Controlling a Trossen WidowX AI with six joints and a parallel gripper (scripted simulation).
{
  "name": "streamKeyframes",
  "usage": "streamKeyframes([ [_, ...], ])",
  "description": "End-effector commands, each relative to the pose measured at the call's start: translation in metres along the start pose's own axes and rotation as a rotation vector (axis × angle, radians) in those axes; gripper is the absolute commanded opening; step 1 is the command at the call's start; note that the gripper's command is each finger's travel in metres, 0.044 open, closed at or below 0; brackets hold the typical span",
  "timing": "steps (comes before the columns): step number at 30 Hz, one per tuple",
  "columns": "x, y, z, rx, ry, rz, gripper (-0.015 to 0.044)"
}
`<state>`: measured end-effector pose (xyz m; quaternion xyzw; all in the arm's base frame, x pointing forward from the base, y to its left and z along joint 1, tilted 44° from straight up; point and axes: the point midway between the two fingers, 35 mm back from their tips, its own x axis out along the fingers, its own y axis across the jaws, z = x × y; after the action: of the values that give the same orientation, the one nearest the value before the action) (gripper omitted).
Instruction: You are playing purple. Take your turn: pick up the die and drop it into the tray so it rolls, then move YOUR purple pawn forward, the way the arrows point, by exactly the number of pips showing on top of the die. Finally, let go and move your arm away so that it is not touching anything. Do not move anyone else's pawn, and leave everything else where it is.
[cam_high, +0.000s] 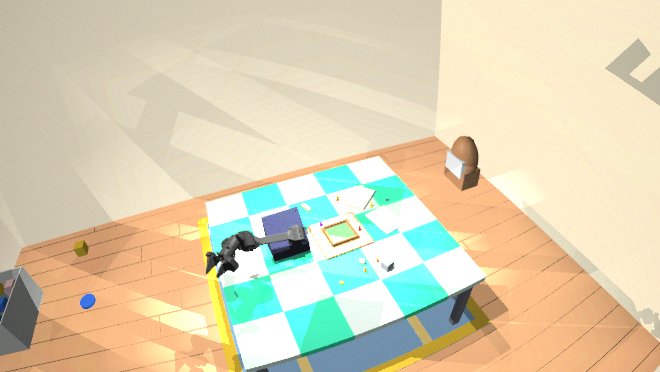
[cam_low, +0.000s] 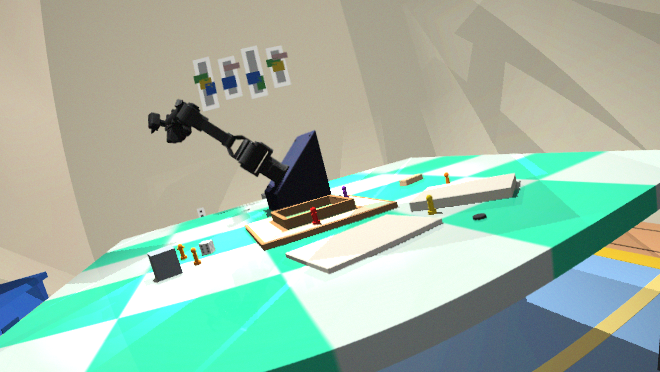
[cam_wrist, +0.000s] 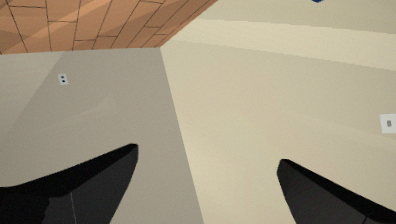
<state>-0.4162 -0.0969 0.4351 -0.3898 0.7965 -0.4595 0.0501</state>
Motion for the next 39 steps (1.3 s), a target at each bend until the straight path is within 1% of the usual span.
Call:
streamKeyframes([
  [1, -0.001, -0.003, -0.001, -0.003, 0.004, -0.006, 0.0374],
  [2, -0.003, -0.011, -0.003, -0.011, 0.015, -0.022, 0.0347],
  [5, -0.016, -0.059, -0.013, -0.091, 0.071, -0.121, 0.0275],
  [12, -0.057, -0.17, -0.021, -0.447, 0.197, -0.362, 0.0275],
  [19, -0.12, -0.278, -0.002, -0.798, 0.364, -0.612, 0.0275],
  [24, -0.173, -0.34, 0.026, -1.056, 0.493, -0.775, 0.0275],
  [29, -0.229, -0.39, 0.065, -1.312, 0.635, -0.932, 0.0275],
  [34, -0.288, -0.427, 0.117, -1.57, 0.794, -1.1, 0.0275],
  [39, -0.347, -0.447, 0.177, -1.819, 0.975, -1.274, 0.0275],
])
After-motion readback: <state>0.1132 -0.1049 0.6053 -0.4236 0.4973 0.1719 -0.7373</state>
